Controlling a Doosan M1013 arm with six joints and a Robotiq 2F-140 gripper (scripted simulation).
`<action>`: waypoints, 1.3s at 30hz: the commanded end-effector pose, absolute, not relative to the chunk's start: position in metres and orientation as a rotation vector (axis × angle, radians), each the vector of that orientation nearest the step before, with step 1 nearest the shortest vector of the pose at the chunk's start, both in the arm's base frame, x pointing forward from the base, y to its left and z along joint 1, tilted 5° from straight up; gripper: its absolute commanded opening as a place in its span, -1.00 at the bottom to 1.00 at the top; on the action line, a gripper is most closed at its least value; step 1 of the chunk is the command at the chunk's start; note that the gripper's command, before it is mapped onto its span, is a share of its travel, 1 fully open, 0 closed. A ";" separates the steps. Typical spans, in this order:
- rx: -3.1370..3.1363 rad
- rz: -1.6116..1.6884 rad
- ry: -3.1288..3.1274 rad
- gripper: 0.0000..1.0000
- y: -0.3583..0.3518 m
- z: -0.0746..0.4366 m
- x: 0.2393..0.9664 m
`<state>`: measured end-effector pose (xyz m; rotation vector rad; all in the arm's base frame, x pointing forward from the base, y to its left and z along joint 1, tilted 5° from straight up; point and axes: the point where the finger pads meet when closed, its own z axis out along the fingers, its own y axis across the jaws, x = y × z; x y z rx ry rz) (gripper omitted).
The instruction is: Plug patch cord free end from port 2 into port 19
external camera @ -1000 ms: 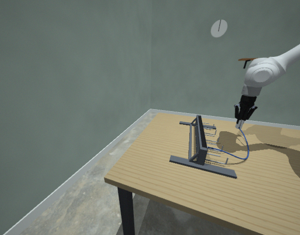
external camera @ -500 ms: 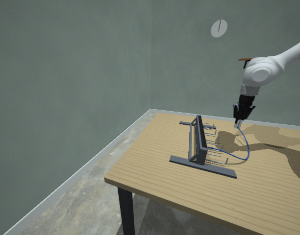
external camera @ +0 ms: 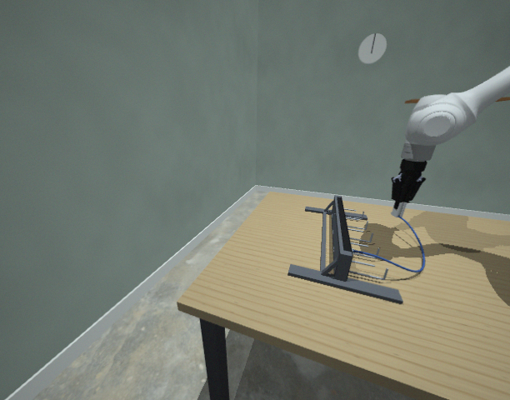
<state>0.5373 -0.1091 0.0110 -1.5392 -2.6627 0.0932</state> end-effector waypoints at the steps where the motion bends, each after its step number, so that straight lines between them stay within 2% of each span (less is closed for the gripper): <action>1: -1.418 0.085 -2.725 -1.00 -0.105 0.013 0.547; 39: -0.289 0.040 -3.040 -1.00 -0.068 0.029 0.636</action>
